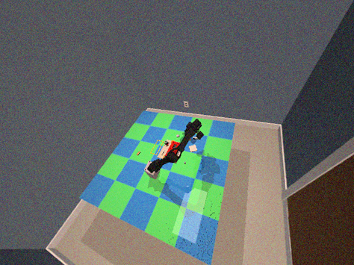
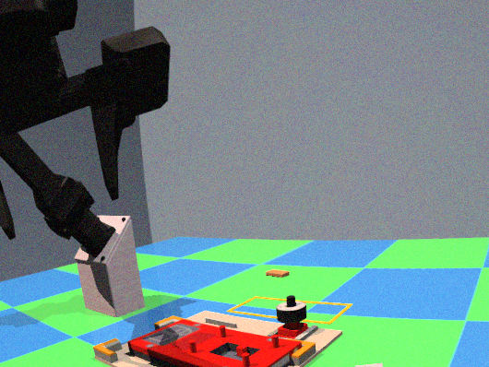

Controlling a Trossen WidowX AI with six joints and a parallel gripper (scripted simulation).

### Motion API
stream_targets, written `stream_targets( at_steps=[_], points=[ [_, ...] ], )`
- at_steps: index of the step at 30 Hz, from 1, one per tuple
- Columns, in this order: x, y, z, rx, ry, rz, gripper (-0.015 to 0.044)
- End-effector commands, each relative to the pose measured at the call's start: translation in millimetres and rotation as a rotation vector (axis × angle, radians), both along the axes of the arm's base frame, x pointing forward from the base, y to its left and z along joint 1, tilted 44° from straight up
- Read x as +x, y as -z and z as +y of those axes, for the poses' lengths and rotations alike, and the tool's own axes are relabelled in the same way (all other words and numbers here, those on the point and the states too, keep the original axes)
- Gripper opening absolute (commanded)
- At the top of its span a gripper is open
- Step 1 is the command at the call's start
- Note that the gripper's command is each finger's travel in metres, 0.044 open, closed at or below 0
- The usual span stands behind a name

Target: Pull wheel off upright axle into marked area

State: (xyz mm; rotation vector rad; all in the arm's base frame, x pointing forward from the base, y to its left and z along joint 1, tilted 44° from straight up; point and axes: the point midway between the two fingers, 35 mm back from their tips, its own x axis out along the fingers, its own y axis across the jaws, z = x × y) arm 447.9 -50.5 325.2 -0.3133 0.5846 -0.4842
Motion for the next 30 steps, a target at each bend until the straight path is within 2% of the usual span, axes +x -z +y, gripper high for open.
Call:
stream_targets(
  at_steps=[1, 13, 26, 30],
  points=[
    [7.0, 40.6, 21.8, 0.021, -0.01, 0.097, 0.03],
    [-2.6, 176.2, 94.7, 0.019, -0.018, 0.439, 0.03],
    [-78.5, 311.3, 155.4, -0.176, 0.026, 0.814, 0.03],
    [-91.6, 325.1, 159.7, -0.218, 0.035, 0.854, 0.03]
  ],
)
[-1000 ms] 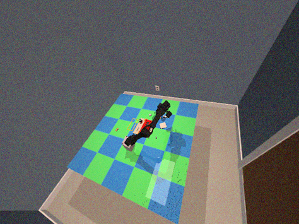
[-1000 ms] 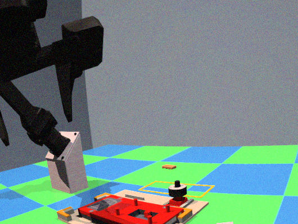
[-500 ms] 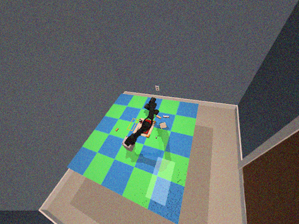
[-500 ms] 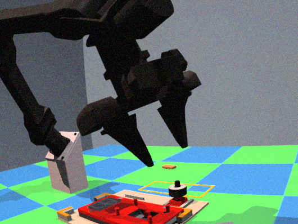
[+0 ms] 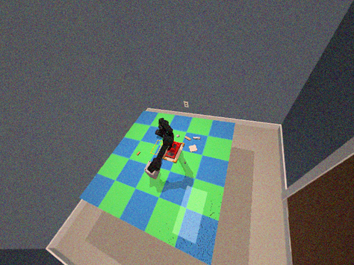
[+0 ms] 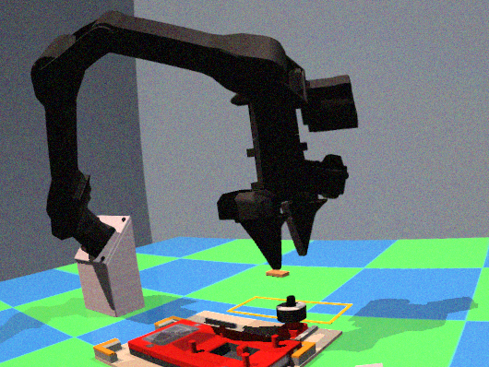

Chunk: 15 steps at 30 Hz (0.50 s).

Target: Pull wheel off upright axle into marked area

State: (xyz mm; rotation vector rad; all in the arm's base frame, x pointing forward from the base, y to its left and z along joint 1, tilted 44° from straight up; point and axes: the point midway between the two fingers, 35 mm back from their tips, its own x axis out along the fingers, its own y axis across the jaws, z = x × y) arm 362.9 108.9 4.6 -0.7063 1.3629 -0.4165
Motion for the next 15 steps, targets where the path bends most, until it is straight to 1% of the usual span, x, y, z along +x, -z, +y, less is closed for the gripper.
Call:
stream_targets(
  at_steps=[1, 6, 15],
  points=[
    [-6.6, 4.5, 0.3, -0.028, 0.004, 0.011, 0.03],
    [-3.8, 15.7, -6.6, -0.028, 0.004, 0.012, 0.03],
    [3.4, 59.9, -46.1, -0.031, 0.004, 0.011, 0.03]
  ],
)
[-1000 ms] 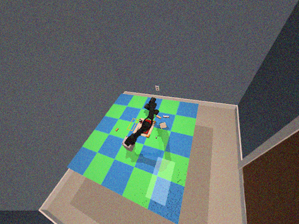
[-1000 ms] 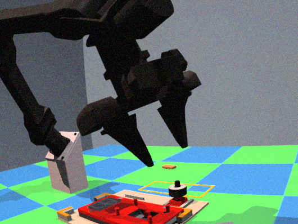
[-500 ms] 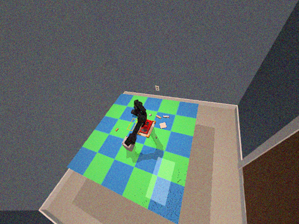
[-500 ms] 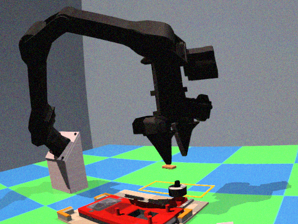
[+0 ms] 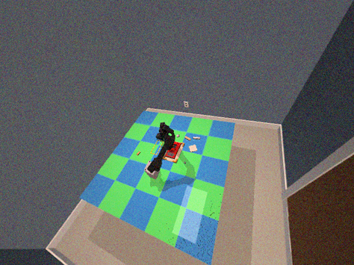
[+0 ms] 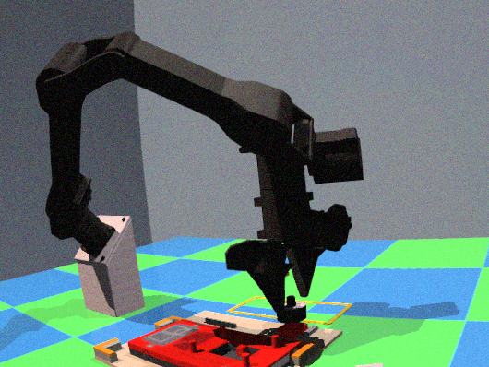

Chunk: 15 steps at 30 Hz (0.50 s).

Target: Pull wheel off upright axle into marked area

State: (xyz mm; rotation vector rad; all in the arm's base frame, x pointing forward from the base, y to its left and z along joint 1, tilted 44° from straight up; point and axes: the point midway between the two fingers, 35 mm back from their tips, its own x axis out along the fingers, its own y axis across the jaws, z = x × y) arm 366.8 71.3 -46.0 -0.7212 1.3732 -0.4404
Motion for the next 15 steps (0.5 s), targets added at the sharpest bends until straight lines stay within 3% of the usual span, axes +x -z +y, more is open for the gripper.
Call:
stream_targets(
  at_steps=[1, 2, 5, 15],
  points=[
    [-0.5, 10.5, -9.5, -0.006, -0.007, 0.002, 0.03],
    [-0.5, 10.9, -9.9, -0.007, -0.007, 0.002, 0.03],
    [-1.7, 7.7, -8.4, -0.005, 0.006, 0.009, 0.0221],
    [-1.7, 7.6, -8.3, -0.005, 0.006, 0.009, 0.0135]
  ],
)
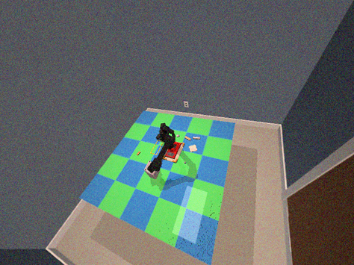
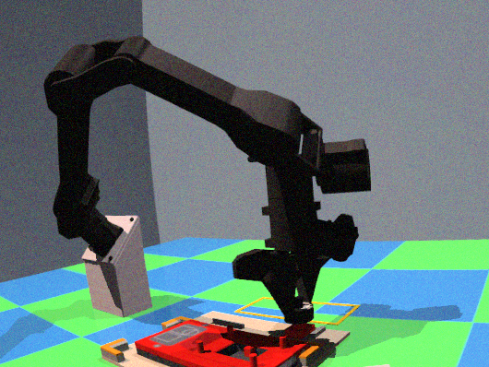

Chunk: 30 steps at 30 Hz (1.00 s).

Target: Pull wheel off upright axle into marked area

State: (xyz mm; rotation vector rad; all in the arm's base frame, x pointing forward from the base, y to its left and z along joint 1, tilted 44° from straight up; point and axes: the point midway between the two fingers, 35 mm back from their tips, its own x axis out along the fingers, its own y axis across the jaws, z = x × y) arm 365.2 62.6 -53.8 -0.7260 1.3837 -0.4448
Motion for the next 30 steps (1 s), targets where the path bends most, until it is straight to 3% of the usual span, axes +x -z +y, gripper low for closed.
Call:
stream_targets(
  at_steps=[1, 5, 6, 30],
  points=[
    [-0.1, -0.3, 0.4, 0.0, 0.001, -0.001, 0.0109],
    [-0.2, -1.0, 1.1, 0.0, 0.001, -0.001, 0.0004],
    [-0.3, -1.2, 1.3, 0.0, 0.001, -0.001, 0.0],
    [-1.3, -6.8, 6.8, 0.001, -0.002, -0.003, 0.0]
  ],
)
